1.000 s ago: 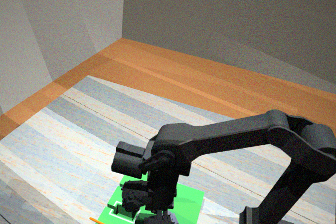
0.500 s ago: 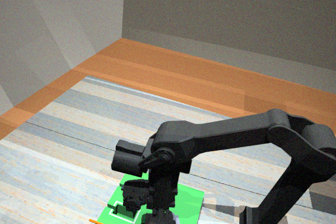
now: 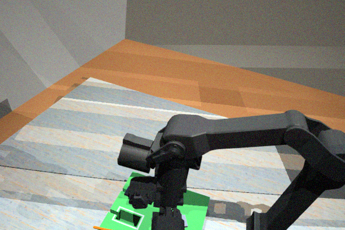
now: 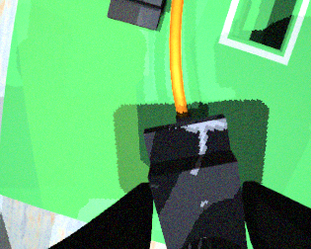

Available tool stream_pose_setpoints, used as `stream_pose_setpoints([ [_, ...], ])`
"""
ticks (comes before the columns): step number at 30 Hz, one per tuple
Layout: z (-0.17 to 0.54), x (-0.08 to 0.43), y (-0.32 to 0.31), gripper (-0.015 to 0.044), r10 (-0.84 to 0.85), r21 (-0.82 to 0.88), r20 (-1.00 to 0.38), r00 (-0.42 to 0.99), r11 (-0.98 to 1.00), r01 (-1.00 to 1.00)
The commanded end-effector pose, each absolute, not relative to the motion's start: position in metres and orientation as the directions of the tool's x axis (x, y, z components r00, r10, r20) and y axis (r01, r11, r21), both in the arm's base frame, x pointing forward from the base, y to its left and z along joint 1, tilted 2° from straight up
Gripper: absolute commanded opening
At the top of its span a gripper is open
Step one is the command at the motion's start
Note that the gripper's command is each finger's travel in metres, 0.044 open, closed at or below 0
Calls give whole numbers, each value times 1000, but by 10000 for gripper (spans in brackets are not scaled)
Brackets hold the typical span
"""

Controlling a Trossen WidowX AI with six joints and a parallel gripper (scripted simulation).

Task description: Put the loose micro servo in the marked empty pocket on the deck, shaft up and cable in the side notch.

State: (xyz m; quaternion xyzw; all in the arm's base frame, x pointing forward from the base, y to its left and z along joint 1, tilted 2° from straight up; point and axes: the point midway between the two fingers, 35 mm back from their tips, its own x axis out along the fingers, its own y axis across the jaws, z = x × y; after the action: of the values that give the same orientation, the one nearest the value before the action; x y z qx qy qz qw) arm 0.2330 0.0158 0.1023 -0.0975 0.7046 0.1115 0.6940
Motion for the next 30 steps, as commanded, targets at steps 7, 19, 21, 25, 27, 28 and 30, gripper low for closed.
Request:
stream_pose_setpoints([
  [7, 104, 233, -10, 0, 16, 20, -1000, -13, 957, -291],
  [19, 104, 233, -9, 0, 17, 18, -1000, -13, 993, -115],
  [21, 104, 233, -9, 0, 17, 18, -1000, -13, 995, -95],
  [25, 104, 235, -9, 0, 17, 18, -1000, -13, 995, -95],
  [27, 104, 240, -9, 0, 17, 18, -1000, -13, 995, -95],
  [28, 104, 244, -9, 0, 17, 18, -1000, -12, 995, -95],
  [30, 104, 252, -9, 0, 17, 18, -1000, -12, 995, -95],
])
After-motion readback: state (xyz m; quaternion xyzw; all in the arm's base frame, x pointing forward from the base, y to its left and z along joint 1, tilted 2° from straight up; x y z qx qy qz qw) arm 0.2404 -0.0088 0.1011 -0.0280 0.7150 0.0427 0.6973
